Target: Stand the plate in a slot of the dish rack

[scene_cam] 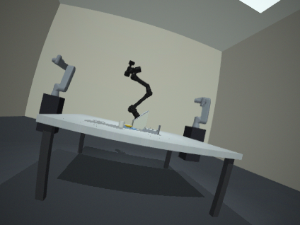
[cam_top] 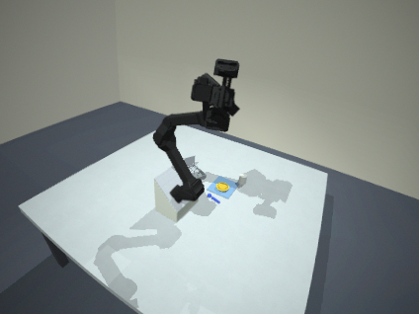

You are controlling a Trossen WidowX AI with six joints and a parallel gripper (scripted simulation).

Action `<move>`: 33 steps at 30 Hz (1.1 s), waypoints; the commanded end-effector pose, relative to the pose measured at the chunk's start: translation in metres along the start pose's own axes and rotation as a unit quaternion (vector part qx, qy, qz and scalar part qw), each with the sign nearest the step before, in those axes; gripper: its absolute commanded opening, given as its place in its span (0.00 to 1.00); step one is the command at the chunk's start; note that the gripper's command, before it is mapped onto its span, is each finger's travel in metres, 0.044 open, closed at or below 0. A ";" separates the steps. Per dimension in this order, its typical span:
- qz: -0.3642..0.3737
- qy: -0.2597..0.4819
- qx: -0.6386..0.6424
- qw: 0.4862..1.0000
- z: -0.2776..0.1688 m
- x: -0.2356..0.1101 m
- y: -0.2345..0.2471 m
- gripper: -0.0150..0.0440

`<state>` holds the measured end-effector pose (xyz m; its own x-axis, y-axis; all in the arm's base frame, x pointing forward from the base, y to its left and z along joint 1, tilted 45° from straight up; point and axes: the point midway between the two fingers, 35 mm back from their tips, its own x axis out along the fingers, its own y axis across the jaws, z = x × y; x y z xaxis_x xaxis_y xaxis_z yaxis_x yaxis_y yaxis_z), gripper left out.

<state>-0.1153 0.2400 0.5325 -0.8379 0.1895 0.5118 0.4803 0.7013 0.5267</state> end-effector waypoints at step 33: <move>-0.132 0.331 -0.222 0.907 -0.224 -0.031 -0.170 0.93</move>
<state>-0.1220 -0.0148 0.5806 -0.7059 -0.4481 0.5486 0.4288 0.3462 0.8345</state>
